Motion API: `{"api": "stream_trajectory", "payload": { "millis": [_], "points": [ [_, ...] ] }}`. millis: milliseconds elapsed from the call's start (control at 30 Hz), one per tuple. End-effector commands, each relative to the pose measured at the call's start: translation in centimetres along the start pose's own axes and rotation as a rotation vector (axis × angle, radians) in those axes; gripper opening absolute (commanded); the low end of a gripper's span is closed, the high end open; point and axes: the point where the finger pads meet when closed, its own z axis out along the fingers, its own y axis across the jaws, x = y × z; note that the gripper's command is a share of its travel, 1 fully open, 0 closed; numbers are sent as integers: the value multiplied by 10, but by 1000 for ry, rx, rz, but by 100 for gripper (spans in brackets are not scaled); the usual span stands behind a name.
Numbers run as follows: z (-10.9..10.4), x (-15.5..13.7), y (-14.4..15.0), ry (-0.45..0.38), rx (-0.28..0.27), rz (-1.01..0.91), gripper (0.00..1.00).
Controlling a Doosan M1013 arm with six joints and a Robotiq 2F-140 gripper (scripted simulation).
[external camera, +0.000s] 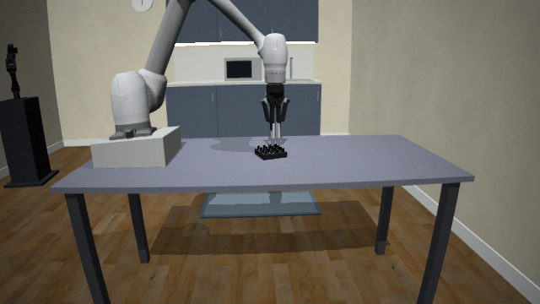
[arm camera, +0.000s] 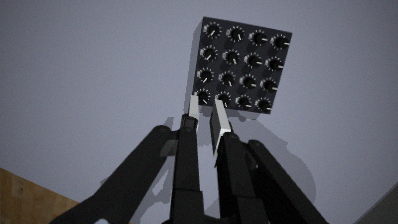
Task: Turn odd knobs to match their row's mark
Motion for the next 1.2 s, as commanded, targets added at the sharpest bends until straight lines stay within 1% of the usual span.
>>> {"api": "stream_trajectory", "payload": {
  "millis": [0,167,300,367,533,867,933,967,1167],
  "points": [
    [0,0,0,0,0,0,12],
    [0,0,0,0,0,-11,12],
    [-1,0,0,0,0,-76,12],
    [-1,0,0,0,0,-76,12],
    [-2,0,0,0,0,-269,12],
    [-4,0,0,0,0,-586,12],
    [-4,0,0,0,0,-586,12],
    [-4,0,0,0,0,-668,12],
    [-6,0,0,0,0,-855,12]
  ]
}}
